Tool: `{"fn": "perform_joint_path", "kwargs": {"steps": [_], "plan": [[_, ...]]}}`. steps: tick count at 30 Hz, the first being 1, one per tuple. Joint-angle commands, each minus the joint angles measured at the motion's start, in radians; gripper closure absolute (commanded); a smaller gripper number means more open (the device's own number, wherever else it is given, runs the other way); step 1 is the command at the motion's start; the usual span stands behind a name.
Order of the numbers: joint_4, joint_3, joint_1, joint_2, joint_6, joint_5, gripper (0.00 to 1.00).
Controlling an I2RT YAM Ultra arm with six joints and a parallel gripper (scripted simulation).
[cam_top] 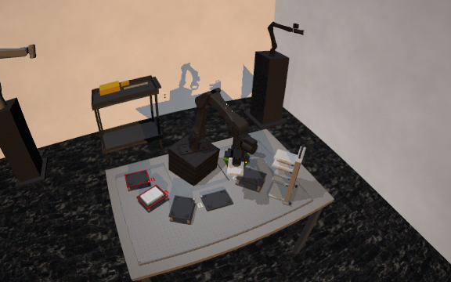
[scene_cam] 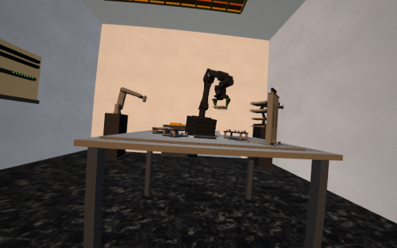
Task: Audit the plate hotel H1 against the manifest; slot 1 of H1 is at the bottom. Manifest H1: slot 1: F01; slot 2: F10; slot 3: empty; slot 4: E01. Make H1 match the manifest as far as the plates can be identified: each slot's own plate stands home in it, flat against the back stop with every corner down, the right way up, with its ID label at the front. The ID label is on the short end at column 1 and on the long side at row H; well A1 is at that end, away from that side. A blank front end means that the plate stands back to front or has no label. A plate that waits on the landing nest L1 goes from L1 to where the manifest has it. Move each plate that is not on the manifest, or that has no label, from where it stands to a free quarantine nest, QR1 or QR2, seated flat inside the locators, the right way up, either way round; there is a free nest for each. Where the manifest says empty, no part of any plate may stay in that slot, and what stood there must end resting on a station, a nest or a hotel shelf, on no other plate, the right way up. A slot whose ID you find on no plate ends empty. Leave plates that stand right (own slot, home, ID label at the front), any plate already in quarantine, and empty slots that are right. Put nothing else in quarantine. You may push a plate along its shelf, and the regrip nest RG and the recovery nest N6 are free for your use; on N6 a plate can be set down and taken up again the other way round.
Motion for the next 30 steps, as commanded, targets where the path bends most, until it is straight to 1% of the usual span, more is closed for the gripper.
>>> {"fn": "perform_joint_path", "kwargs": {"steps": [1,7,9,14,24,26,30], "plan": [[0.009,-0.002,-0.029,-0.031,0.037,-0.001,0.14],[0.012,-0.022,-0.095,-0.046,0.071,-0.010,0.14],[0.012,-0.022,-0.095,-0.046,0.071,-0.010,0.14],[0.013,-0.034,-0.152,-0.055,0.099,-0.017,0.14],[0.014,-0.034,-0.153,-0.055,0.264,-0.017,0.14],[0.014,-0.034,-0.153,-0.055,0.264,-0.017,0.14],[0.014,-0.034,-0.153,-0.055,0.331,-0.017,0.14]]}}
